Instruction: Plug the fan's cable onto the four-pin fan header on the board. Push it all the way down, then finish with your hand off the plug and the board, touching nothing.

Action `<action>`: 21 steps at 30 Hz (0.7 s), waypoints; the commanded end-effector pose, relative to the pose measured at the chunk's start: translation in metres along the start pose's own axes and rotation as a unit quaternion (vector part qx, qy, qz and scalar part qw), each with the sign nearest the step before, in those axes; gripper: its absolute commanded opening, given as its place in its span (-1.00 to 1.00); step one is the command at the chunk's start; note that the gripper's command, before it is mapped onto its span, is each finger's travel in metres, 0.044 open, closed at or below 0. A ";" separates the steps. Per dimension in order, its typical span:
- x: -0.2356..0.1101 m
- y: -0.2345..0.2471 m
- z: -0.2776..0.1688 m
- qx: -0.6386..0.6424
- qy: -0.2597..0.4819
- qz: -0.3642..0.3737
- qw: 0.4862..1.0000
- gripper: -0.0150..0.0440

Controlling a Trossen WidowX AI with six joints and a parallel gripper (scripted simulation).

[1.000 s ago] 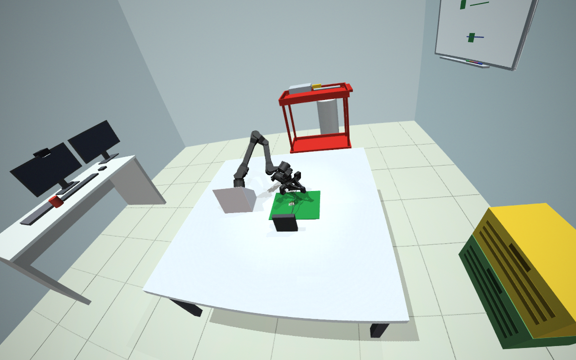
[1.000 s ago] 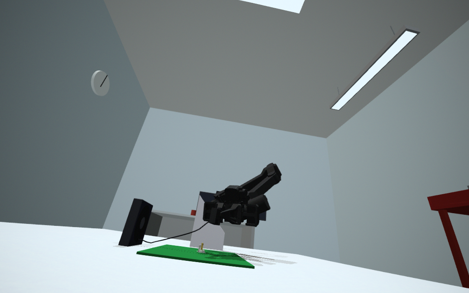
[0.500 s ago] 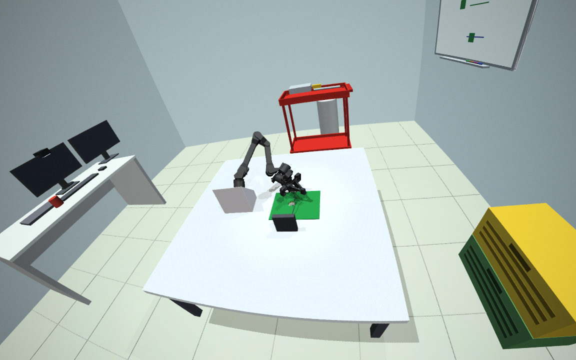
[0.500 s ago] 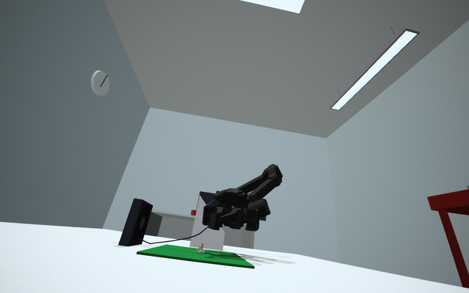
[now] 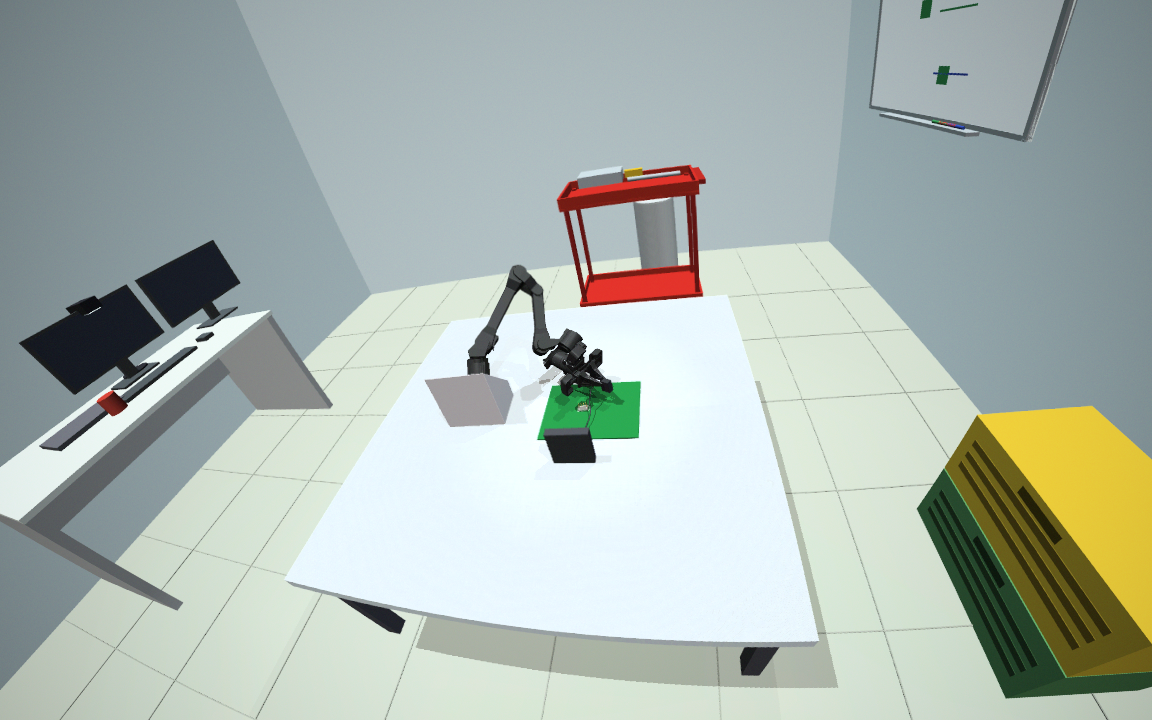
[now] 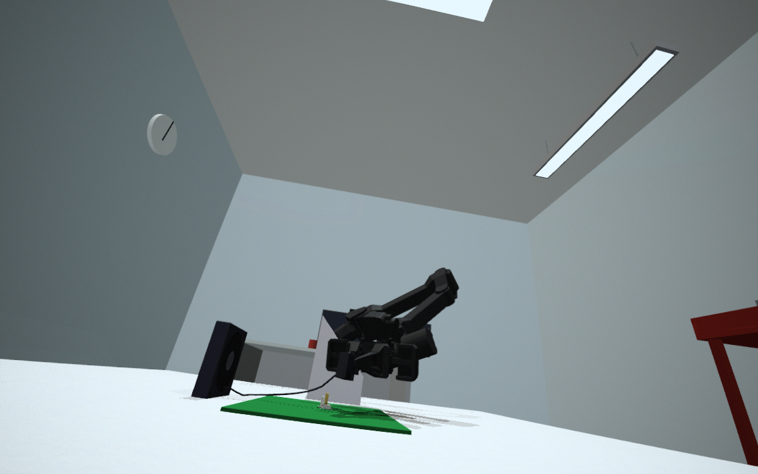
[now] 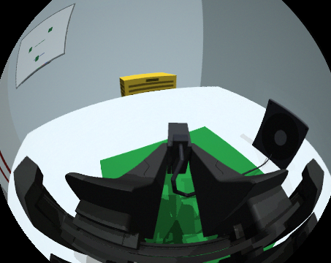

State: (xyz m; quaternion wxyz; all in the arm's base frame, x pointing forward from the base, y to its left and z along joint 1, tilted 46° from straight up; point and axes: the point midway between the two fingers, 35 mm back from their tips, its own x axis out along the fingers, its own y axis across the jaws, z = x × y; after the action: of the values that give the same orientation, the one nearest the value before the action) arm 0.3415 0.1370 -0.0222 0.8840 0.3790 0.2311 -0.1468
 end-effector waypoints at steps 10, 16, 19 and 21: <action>0.002 0.000 -0.011 0.001 0.000 0.000 1.000 -0.49; 0.003 0.000 -0.016 0.001 0.000 0.000 1.000 -0.49; 0.003 0.000 -0.019 0.001 0.000 0.000 1.000 -0.49; 0.003 0.000 -0.021 0.001 0.000 0.000 1.000 -0.49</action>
State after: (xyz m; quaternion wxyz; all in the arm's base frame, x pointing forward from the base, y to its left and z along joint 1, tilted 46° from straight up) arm 0.3389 0.1493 -0.0344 0.8838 0.3789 0.2317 -0.1470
